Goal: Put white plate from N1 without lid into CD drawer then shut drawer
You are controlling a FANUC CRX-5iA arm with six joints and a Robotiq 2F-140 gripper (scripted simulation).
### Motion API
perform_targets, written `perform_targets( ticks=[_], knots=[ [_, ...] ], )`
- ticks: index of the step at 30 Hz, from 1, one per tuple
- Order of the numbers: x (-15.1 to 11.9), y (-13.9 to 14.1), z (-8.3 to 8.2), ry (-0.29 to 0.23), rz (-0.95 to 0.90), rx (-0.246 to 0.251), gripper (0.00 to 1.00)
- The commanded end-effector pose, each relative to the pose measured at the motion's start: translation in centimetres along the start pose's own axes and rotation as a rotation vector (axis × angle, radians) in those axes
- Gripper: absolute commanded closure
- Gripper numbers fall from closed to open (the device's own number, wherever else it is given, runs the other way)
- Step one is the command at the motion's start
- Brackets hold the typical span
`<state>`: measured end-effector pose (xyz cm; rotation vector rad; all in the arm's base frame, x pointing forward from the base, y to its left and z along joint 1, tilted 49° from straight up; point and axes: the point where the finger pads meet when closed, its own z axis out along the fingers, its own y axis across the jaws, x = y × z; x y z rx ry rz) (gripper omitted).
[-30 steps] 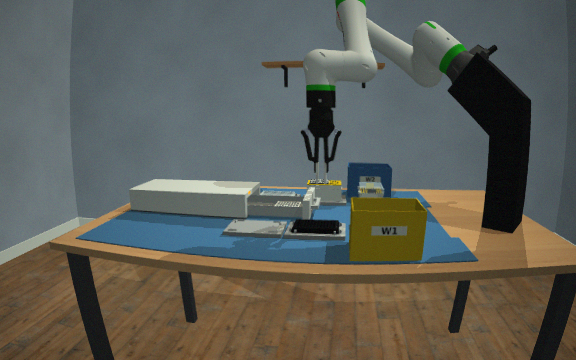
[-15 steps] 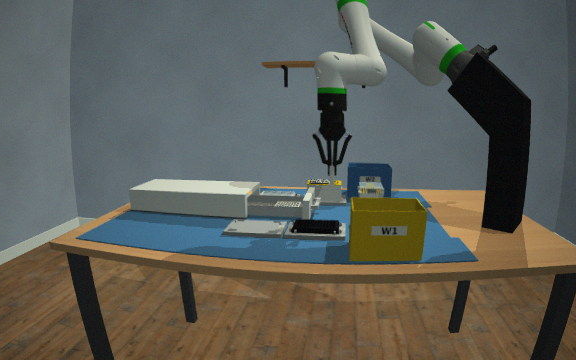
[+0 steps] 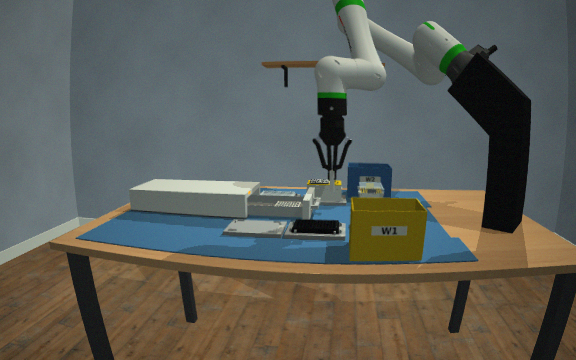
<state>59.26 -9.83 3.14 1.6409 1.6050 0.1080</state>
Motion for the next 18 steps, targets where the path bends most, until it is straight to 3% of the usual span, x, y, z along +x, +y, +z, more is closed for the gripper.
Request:
perform_targets(
  ticks=[1,18],
  knots=[
    [0.0,0.0,0.2,0.000,0.000,-0.001,1.00],
    [0.0,0.0,2.2,0.000,0.000,-0.001,1.00]
  ],
)
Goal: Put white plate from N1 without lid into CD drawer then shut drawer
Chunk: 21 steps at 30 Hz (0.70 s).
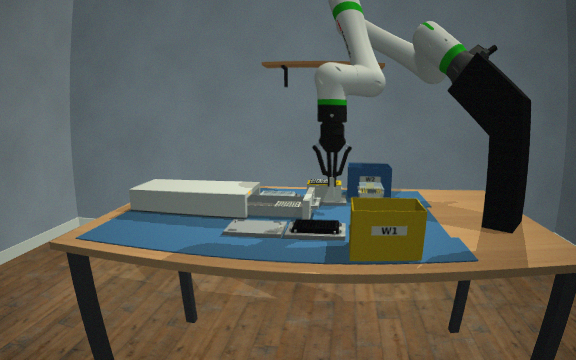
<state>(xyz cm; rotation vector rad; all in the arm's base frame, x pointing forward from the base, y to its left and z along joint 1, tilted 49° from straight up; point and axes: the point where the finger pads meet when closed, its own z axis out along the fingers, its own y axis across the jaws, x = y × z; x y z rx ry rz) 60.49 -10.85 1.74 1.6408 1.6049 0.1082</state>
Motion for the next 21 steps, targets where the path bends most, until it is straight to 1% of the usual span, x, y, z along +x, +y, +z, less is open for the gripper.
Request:
perform_targets(
  ticks=[1,16,21],
  knots=[
    [0.0,0.0,0.1,0.000,0.000,-0.001,1.00],
    [0.0,0.0,2.1,0.000,0.000,-0.001,1.00],
    [0.0,0.0,2.5,0.000,0.000,-0.001,1.00]
  ],
)
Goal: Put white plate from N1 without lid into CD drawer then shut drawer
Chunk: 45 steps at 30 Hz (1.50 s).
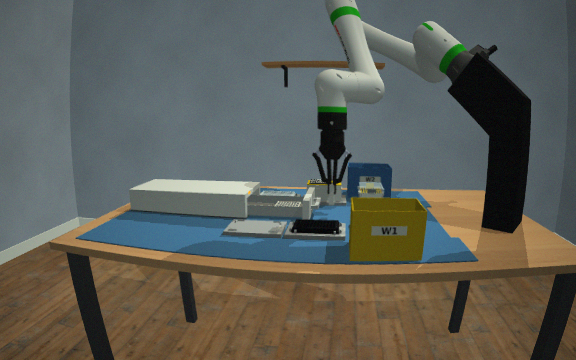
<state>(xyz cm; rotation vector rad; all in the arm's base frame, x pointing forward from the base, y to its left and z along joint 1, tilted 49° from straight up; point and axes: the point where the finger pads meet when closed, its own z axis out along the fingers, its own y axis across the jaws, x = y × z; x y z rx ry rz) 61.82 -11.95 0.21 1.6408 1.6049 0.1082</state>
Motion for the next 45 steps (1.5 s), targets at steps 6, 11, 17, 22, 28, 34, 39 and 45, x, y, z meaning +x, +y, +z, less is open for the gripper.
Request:
perform_targets(
  ticks=[6,11,17,22,28,34,39,45],
  knots=[
    [0.0,0.0,1.0,0.000,0.000,0.000,1.00],
    [0.0,0.0,1.7,0.000,0.000,0.000,1.00],
    [0.0,0.0,2.2,0.000,0.000,0.000,1.00],
    [0.0,0.0,2.9,0.000,0.000,0.000,1.00],
    [0.0,0.0,3.1,0.000,0.000,0.000,1.00],
    [0.0,0.0,3.1,0.000,0.000,0.000,1.00],
    [0.0,0.0,3.1,0.000,0.000,0.000,1.00],
    [0.0,0.0,3.1,0.000,0.000,0.000,1.00]
  ],
)
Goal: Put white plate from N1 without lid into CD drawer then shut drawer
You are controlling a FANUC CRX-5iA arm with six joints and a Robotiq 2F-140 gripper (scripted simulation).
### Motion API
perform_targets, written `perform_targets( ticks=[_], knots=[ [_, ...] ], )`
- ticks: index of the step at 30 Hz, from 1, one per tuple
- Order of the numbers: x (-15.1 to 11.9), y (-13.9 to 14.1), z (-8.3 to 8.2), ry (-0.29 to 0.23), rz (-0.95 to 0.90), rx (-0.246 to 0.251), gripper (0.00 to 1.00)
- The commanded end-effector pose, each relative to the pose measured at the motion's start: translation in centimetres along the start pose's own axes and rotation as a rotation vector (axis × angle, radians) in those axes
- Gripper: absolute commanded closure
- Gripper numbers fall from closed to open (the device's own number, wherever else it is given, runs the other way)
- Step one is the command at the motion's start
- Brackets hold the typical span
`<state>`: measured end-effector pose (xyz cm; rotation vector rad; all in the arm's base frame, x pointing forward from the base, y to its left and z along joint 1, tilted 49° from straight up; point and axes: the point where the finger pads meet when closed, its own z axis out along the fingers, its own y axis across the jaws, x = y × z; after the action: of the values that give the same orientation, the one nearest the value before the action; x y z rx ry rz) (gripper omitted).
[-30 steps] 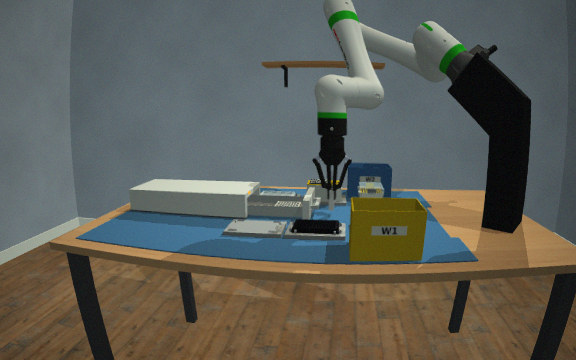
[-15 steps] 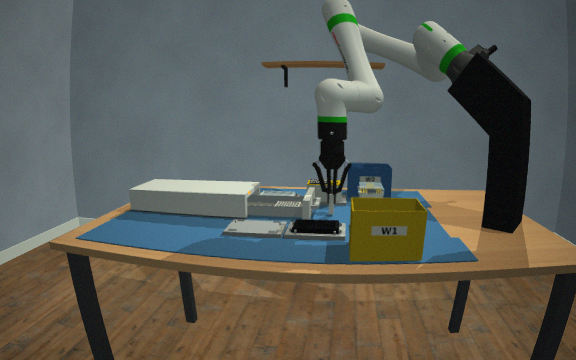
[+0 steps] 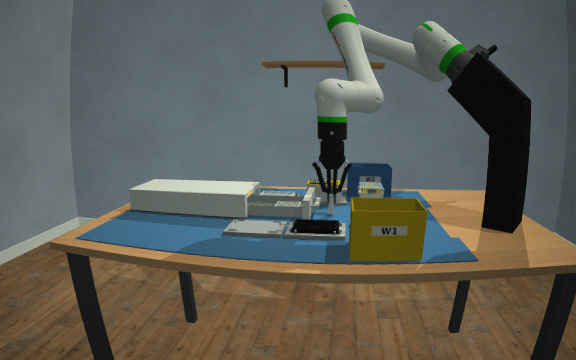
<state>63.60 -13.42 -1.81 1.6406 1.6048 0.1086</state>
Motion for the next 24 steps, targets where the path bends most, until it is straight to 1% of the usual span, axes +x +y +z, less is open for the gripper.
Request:
perform_targets(
  ticks=[1,24],
  knots=[
    [0.01,0.01,-0.01,0.000,0.000,0.000,1.00],
    [0.01,0.27,-0.01,0.000,0.000,0.000,1.00]
  ],
)
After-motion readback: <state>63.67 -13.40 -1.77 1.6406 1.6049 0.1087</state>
